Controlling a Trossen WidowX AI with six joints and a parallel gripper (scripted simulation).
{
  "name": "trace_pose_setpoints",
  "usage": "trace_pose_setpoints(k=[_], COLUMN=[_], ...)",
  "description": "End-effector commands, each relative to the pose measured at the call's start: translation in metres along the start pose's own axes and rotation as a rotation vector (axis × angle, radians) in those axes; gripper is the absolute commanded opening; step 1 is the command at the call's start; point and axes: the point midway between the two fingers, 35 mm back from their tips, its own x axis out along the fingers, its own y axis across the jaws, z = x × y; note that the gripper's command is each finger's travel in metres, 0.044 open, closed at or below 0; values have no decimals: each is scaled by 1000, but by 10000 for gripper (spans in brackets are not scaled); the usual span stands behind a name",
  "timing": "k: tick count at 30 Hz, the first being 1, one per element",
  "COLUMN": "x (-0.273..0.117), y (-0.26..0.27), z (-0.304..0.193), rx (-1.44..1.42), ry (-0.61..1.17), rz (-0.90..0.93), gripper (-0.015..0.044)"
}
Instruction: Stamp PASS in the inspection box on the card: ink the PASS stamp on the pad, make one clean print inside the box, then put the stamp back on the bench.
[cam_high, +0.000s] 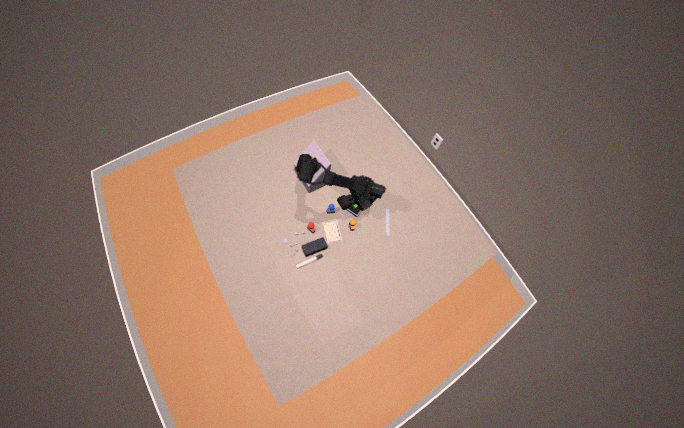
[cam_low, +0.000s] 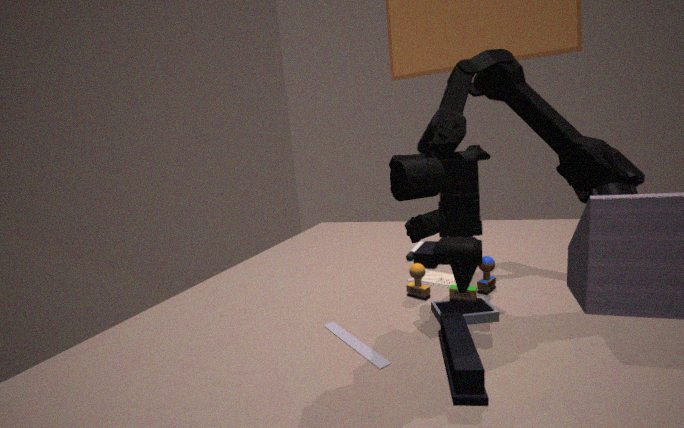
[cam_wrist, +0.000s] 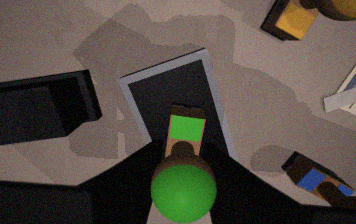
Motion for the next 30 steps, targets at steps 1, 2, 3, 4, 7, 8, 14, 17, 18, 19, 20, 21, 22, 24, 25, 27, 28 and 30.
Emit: trace_pose_setpoints(k=[1, 2, 3, 4, 7, 8, 14, 17, 18, 19, 20, 21, 22, 24, 25, 27, 28, 30], x=[2, 3, 4, 4, 6, 7, 10, 10, 11, 11, 11, 11, 11, 12, 12, 12, 13, 13], y=[0, 0, 0, 0, -1, -1, -1, -1, -1, -1, -1, -1, -1, -1, -1, -1, -1, -1], z=[0, 0, 0, 0, 0, 0, 0, 0, 0, 0, 0, 0, 0, 0, 0, 0, 0, 0], rx=[-6, -6, -6, -6, -6, -6, -5, -1, 0, 0, 0, 0, 0, 0, 0, 0, 0, 0], ry=[-4, -4, -4, -4, -4, -4, -4, -4, -4, -4, -4, -4, -4, -4, -4, -4, -4, -4], rz=[-3, -3, -3, -3, -3, -3, -4, -4, -4, -4, -4, -4, -4, -4, -4, -4, -4, -4], gripper=[0, 0, 0, 0, 0, 0, 0, 0, 0, 0, 0, 0, 0, 0, 0, 0, 0, 0])
